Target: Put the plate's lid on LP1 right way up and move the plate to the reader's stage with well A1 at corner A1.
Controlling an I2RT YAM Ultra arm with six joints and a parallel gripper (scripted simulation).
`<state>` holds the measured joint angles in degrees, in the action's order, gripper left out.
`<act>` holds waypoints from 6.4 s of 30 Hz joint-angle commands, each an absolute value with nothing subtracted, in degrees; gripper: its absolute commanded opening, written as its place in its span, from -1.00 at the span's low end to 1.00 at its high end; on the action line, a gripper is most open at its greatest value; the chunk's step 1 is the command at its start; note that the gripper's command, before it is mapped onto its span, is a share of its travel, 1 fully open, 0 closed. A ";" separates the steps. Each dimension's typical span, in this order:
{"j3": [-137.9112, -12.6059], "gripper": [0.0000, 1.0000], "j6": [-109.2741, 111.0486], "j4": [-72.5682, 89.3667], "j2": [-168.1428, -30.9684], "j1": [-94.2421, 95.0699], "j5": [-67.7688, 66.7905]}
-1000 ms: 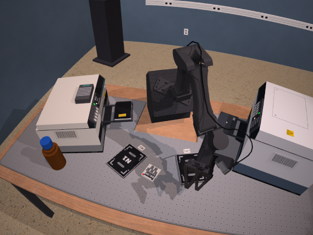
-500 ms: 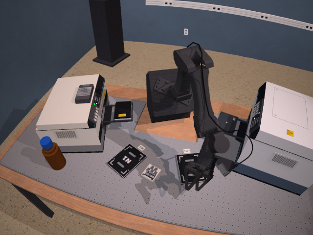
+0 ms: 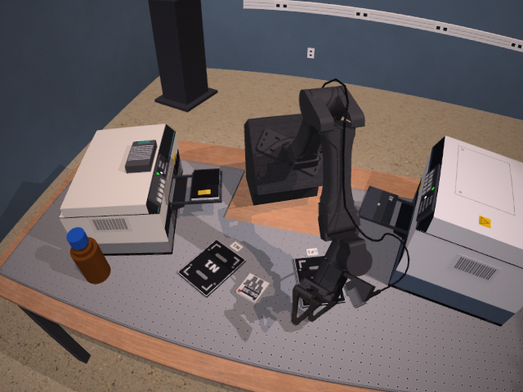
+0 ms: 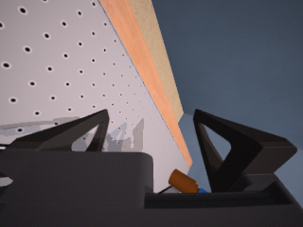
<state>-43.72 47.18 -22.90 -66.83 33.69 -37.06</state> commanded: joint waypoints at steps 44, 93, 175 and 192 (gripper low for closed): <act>-53.78 1.00 37.04 0.10 -76.09 7.68 -17.39; -60.19 1.00 30.63 19.93 -89.00 -18.73 3.09; -53.83 1.00 49.45 39.88 -102.97 -57.35 19.84; -52.61 1.00 56.98 39.05 -104.69 -66.89 22.55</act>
